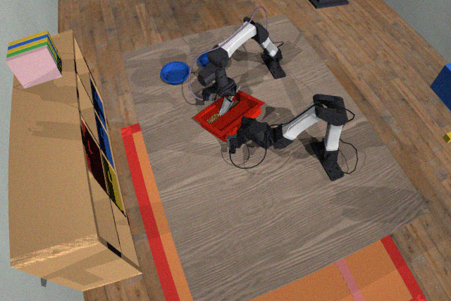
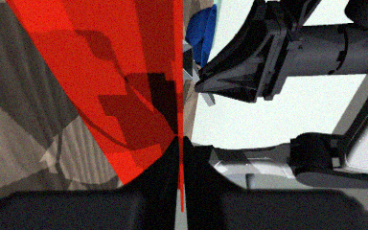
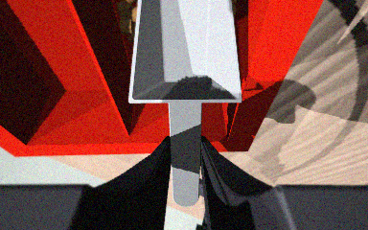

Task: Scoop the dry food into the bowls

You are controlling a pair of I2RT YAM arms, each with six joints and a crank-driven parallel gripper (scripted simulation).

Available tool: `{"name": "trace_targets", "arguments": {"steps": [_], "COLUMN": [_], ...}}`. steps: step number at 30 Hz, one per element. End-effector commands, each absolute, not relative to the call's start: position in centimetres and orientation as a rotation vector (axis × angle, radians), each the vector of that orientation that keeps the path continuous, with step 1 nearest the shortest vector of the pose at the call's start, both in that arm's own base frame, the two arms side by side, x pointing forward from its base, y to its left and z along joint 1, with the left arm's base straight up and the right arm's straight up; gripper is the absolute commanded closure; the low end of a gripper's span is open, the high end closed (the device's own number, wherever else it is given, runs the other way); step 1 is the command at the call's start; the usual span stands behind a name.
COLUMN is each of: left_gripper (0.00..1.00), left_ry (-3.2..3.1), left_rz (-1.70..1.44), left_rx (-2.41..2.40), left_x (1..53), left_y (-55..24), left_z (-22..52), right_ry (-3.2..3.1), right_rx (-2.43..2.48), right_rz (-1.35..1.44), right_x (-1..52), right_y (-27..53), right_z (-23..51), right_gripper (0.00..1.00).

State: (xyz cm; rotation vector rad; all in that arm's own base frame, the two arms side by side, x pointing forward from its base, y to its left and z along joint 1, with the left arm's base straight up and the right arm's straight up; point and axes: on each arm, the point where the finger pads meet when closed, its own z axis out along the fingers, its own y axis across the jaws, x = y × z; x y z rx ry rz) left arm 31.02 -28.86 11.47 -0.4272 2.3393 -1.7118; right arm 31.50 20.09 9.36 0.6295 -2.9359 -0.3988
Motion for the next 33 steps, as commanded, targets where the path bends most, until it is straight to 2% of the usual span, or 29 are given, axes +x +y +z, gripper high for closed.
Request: {"name": "trace_targets", "arguments": {"steps": [1, 4, 5, 6, 12, 14, 20, 21, 33], "left_gripper": [1.00, 1.00, 1.00, 1.00, 1.00, 1.00, 1.00, 1.00, 1.00], "left_ry": [2.217, 2.295, 2.301, 2.305, 2.336, 2.256, 2.252, 2.252, 2.252], "left_rz": [-1.748, -1.699, -1.694, -1.688, -1.651, -1.700, -1.707, -1.707, -1.707], "left_rx": [-0.300, -0.349, -0.349, -0.349, -0.359, -0.320, -0.302, -0.302, -0.302], "left_x": [32.2, 31.7, 31.7, 31.7, 31.8, 32.5, 32.4, 32.4, 32.4], "left_y": [-29.2, -29.5, -29.6, -29.7, -30.0, -29.5, -29.9, -29.9, -29.9], "left_z": [15.4, 14.3, 14.3, 14.4, 14.8, 16.0, 16.4, 16.4, 16.4], "right_ry": [-2.989, -2.994, -2.954, -2.973, -2.897, -2.985, -2.985, -2.898, -2.958], "right_rx": [0.672, 0.644, 0.657, 0.616, 0.626, 0.631, 0.634, 0.623, 0.642], "right_rz": [-0.413, -0.425, -0.529, -0.450, -0.510, -0.483, -0.485, -0.494, -0.482], "right_x": [32.0, 32.3, 31.9, 31.7, 32.1, 32.6, 32.5, 32.0, 32.0], "right_y": [20.6, 20.2, 20.2, 20.2, 19.7, 19.5, 19.6, 19.6, 19.7], "right_z": [11.2, 11.2, 10.6, 11.5, 9.5, 11.4, 11.5, 9.5, 11.5], "right_gripper": [1.00, 1.00, 1.00, 1.00, 1.00, 1.00, 1.00, 1.00, 1.00]}}
